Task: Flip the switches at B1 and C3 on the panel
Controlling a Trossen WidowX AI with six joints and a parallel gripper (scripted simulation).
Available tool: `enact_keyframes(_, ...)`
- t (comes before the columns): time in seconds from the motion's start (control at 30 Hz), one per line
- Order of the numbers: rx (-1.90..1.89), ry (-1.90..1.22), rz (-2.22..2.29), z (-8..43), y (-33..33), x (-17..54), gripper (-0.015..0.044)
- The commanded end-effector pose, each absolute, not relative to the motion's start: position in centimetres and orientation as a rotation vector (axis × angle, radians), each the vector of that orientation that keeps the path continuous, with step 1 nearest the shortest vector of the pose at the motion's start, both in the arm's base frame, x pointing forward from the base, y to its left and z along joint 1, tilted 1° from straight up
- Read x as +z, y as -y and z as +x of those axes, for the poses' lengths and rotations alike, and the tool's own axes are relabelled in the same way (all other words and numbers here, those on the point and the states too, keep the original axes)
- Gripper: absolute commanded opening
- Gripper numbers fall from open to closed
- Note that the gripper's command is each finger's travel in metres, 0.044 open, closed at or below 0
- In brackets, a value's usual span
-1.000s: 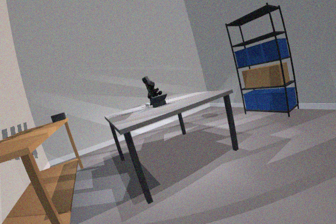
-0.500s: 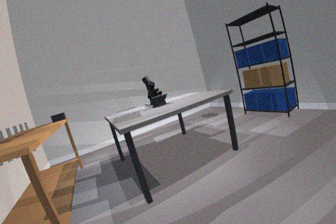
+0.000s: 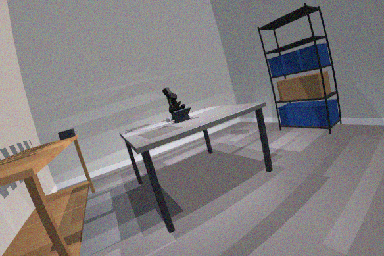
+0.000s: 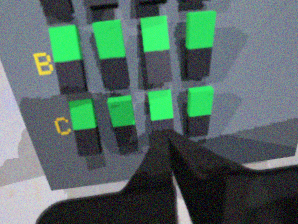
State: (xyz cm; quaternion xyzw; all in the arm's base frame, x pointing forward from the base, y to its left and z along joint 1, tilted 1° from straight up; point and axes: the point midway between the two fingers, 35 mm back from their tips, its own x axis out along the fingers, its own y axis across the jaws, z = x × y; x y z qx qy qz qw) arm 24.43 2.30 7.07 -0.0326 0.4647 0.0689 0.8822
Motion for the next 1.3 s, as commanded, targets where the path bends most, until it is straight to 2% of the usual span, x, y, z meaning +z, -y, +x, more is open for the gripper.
enact_keyframes(0.0,0.141,-0.966,-0.064,24.5,-2.3,7.0,0.0000)
enact_keyframes(1.07,0.141,-0.966,-0.064,24.7,-2.3,6.6,0.0000)
enact_keyframes(1.27,0.141,-0.991,-0.067,21.9,-1.8,11.5,0.0000)
